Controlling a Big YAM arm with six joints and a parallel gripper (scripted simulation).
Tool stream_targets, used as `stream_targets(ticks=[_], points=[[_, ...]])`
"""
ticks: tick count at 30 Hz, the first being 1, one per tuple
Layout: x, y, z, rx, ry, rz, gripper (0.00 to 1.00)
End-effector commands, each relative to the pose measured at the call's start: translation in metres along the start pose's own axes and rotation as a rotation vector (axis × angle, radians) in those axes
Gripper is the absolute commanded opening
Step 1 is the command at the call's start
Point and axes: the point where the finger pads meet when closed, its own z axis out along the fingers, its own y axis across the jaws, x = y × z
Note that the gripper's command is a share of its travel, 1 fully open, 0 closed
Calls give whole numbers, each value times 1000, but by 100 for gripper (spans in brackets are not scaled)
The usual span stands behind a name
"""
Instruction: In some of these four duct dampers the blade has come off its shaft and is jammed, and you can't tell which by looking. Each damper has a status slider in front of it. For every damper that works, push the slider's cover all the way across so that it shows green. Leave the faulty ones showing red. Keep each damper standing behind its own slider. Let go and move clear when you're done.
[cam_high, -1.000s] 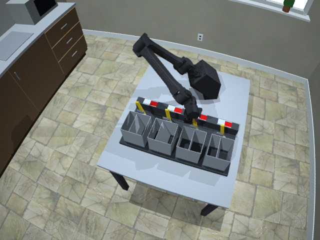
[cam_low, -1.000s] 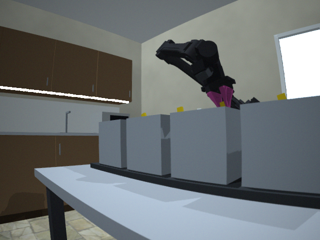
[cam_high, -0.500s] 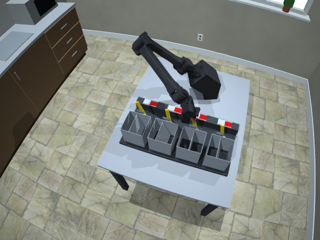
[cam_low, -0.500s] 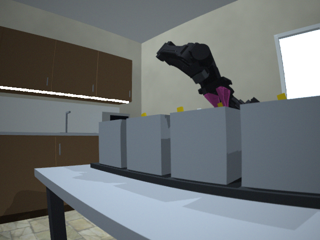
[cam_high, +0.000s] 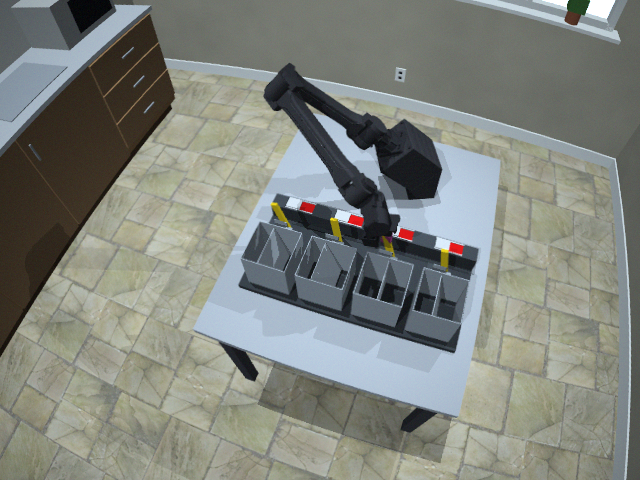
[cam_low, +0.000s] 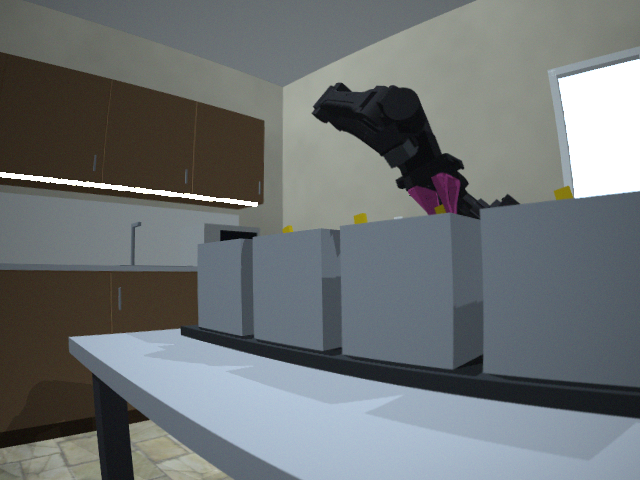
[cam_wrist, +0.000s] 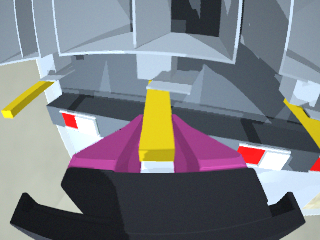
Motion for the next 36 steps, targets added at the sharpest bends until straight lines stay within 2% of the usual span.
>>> stream_targets(ticks=[1, 5, 9, 13, 14, 16, 20, 32, 36], points=[[-2, -6, 5, -7, 1, 10, 17], [-2, -6, 5, -7, 1, 10, 17], [-2, -6, 5, -7, 1, 10, 25], [-2, -6, 5, -7, 2, 10, 25], [1, -7, 5, -3, 11, 4, 29], [1, -7, 5, -3, 11, 4, 29], [1, -7, 5, -3, 11, 4, 36], [1, -7, 5, -3, 11, 3, 36], [-6, -9, -4, -6, 0, 21, 36]])
